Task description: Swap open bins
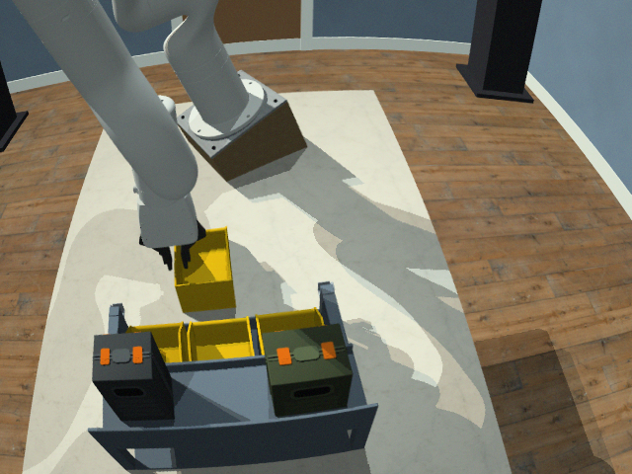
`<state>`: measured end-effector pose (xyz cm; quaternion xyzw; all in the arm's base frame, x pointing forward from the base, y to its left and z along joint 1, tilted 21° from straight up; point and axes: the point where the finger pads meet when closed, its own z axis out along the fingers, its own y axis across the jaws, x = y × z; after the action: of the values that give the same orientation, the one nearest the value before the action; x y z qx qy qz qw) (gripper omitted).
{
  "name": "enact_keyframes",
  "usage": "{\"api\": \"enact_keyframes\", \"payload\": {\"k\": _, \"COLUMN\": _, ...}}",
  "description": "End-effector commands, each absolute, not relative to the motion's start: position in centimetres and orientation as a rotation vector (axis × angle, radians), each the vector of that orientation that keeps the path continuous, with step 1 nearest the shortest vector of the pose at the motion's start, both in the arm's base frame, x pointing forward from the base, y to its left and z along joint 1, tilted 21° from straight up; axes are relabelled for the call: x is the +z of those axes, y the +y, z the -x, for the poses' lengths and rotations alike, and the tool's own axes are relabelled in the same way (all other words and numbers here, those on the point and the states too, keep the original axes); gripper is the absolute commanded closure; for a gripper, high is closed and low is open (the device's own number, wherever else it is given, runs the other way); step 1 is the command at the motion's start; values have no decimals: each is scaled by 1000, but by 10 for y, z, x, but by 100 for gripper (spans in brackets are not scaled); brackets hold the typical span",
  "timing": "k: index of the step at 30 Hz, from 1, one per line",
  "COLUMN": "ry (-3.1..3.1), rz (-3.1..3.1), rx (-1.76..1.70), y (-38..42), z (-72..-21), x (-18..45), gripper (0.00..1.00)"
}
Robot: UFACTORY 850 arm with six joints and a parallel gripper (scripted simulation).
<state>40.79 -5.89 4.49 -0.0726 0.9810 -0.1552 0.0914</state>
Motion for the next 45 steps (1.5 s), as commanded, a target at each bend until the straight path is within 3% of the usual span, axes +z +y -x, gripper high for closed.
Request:
{"api": "enact_keyframes", "payload": {"k": 1, "ry": 2913, "rz": 216, "rx": -461, "y": -59, "z": -408, "x": 46, "gripper": 74}}
{"api": "enact_keyframes", "payload": {"k": 45, "ry": 2913, "rz": 216, "rx": -461, "y": -44, "z": -398, "x": 92, "gripper": 74}}
